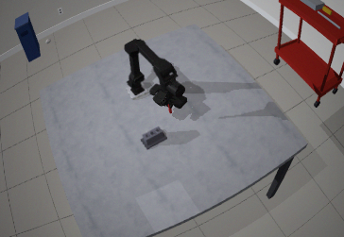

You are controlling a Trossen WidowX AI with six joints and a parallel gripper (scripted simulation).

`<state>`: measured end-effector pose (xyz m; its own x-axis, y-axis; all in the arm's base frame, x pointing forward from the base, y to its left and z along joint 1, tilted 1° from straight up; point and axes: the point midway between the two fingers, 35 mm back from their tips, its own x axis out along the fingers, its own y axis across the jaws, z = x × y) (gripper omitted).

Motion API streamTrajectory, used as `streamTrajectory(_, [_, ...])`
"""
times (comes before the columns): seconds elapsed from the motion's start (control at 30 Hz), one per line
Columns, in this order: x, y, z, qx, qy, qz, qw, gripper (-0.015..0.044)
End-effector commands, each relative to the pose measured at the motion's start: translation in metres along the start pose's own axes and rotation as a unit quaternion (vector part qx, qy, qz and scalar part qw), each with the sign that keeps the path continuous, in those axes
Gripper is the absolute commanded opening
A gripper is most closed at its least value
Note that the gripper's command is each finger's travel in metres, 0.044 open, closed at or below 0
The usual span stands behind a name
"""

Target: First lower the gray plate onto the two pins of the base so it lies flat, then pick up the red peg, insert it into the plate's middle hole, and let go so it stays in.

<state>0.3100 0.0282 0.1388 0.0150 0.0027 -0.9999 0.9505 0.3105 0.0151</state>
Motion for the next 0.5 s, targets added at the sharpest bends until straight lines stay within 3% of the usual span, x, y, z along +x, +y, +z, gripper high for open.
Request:
streamTrajectory(0.0, [0.001, 0.002, 0.013, -0.002, 0.000, -0.004, 1.000, 0.0000])
streamTrajectory(0.47, [0.001, 0.006, 0.056, -0.002, -0.001, -0.004, 1.000, 0.0000])
